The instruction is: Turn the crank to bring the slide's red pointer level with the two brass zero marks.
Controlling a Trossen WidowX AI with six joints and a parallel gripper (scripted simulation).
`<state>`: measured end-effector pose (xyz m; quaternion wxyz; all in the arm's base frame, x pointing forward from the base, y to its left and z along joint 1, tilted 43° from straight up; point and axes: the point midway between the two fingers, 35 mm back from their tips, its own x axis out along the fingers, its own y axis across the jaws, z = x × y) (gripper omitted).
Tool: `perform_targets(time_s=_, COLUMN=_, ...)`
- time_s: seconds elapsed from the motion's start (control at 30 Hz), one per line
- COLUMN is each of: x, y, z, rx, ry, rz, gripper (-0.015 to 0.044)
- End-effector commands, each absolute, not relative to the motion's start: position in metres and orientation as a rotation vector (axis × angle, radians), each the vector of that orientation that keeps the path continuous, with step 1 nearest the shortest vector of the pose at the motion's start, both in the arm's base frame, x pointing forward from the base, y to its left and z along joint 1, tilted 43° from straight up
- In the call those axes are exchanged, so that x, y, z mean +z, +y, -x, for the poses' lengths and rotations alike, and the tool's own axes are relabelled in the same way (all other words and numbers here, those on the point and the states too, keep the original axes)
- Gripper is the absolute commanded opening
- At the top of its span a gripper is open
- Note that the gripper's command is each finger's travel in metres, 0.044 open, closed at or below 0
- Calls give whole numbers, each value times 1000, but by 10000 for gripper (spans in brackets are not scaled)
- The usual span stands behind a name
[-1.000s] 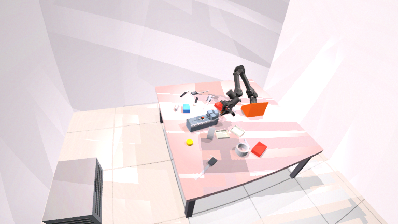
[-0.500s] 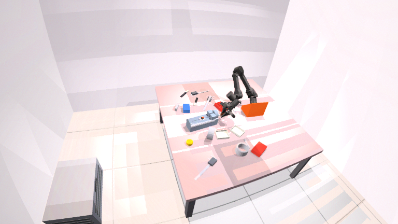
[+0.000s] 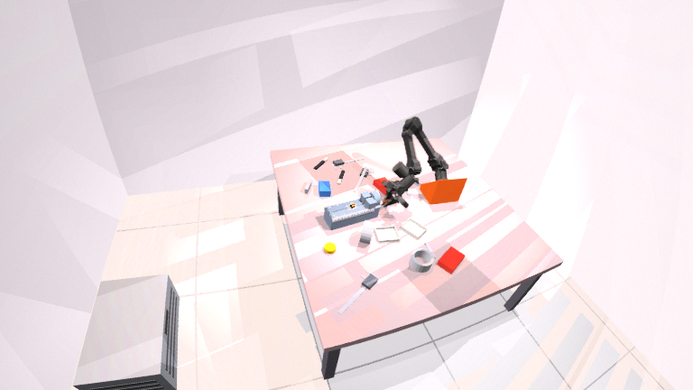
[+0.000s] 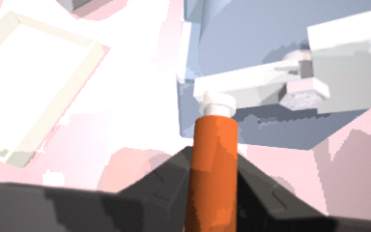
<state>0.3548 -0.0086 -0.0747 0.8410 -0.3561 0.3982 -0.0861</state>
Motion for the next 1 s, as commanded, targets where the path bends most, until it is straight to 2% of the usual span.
perform_targets(time_s=0.0, x=-78, y=-18, z=-355, rx=-192, ry=850, rz=750, gripper=0)
perform_targets(time_s=0.97, x=-70, y=-40, z=-358, rx=-192, ry=850, rz=752, gripper=0)
